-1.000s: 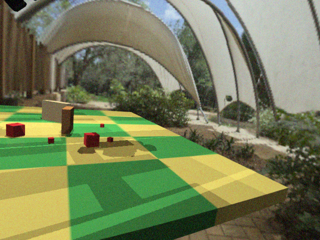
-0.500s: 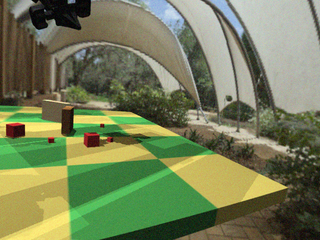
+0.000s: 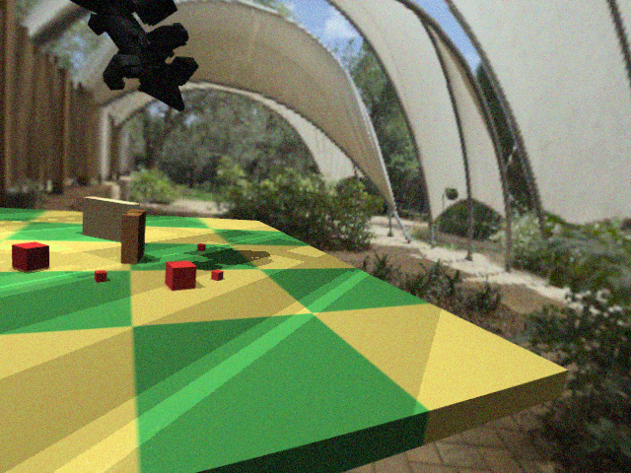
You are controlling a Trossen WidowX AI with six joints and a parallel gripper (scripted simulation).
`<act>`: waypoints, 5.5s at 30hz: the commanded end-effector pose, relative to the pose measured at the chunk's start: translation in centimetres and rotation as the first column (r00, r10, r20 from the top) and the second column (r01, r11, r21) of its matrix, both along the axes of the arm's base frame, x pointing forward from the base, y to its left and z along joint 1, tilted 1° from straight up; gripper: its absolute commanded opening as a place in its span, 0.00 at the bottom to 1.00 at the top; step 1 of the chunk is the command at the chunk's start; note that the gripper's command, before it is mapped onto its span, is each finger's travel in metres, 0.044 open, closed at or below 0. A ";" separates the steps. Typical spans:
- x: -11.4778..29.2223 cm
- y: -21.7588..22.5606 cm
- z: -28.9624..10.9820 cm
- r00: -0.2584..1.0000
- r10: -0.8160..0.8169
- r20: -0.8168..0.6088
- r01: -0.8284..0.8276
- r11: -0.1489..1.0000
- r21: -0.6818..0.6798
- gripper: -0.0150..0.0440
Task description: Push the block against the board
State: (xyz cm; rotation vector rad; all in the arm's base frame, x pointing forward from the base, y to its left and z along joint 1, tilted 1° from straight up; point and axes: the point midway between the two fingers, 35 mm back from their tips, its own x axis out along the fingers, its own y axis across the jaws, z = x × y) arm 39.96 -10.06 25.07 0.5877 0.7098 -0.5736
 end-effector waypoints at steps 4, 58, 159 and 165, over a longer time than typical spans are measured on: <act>1.1 5.0 -2.7 0.968 0.217 -0.124 -0.221 0.975 -0.023 0.25; -9.7 33.4 -16.9 -0.254 0.751 -0.610 -0.958 -0.109 0.265 0.25; -10.6 32.0 -17.0 -0.254 0.750 -0.611 -0.958 -0.108 0.266 0.25; -10.6 32.0 -17.0 -0.254 0.750 -0.611 -0.958 -0.108 0.266 0.25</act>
